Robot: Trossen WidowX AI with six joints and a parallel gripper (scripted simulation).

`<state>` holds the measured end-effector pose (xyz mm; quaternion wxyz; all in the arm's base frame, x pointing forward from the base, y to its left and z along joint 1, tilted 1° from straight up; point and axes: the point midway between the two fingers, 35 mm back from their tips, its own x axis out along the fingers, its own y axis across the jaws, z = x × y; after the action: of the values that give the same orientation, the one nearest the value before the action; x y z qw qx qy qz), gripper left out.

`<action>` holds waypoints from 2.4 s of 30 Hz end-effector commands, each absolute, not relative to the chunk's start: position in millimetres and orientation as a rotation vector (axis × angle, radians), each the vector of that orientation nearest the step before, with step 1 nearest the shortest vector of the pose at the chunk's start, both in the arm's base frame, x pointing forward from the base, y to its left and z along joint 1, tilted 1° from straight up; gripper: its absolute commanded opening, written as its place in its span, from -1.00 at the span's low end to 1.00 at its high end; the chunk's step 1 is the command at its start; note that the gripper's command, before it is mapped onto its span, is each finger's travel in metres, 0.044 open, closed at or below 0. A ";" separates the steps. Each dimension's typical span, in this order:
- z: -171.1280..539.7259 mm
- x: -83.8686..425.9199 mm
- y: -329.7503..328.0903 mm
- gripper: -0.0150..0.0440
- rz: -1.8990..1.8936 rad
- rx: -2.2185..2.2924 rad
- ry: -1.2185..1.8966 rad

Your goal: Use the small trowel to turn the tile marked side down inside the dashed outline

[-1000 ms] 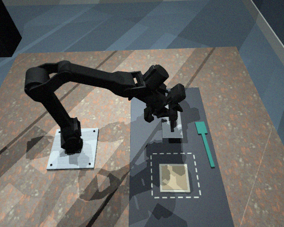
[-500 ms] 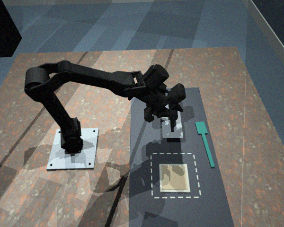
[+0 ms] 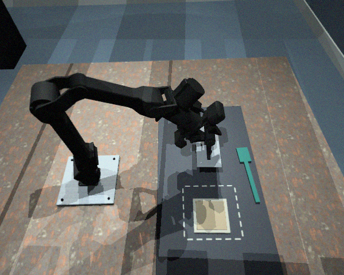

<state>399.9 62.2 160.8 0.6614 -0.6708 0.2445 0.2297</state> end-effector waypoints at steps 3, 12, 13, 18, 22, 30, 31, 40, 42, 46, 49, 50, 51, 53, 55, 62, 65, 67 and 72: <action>167.1 401.6 62.3 -0.49 0.502 -1.512 0.541; 166.0 409.5 48.0 -0.49 0.504 -1.511 0.555; 165.7 411.4 44.2 -0.49 0.504 -1.511 0.559; 164.0 419.9 25.2 -0.49 0.509 -1.510 0.577; 162.4 425.8 9.4 -0.49 0.514 -1.509 0.590; 158.5 435.9 -24.1 -0.49 0.518 -1.506 0.611; 157.9 436.9 -28.4 -0.49 0.517 -1.505 0.613; 153.4 445.1 -67.7 -0.49 0.528 -1.506 0.625; 152.4 446.5 -76.7 -0.49 0.531 -1.507 0.626; 150.6 448.7 -94.9 -0.49 0.538 -1.508 0.627; 149.2 449.7 -108.8 -0.49 0.542 -1.509 0.627; 148.7 449.9 -113.5 -0.49 0.543 -1.510 0.627; 148.3 450.1 -118.2 -0.49 0.544 -1.510 0.626; 147.3 450.2 -127.6 -0.49 0.547 -1.511 0.625; 146.4 450.1 -137.2 -0.49 0.548 -1.511 0.624; 143.1 447.9 -171.1 -0.49 0.551 -1.514 0.618; 141.7 445.9 -185.8 -0.49 0.551 -1.515 0.614; 140.7 444.3 -195.7 -0.49 0.551 -1.516 0.612; 138.4 439.1 -220.5 -0.49 0.548 -1.519 0.604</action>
<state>440.2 -203.4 132.0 0.6517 -0.6617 0.2753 0.2482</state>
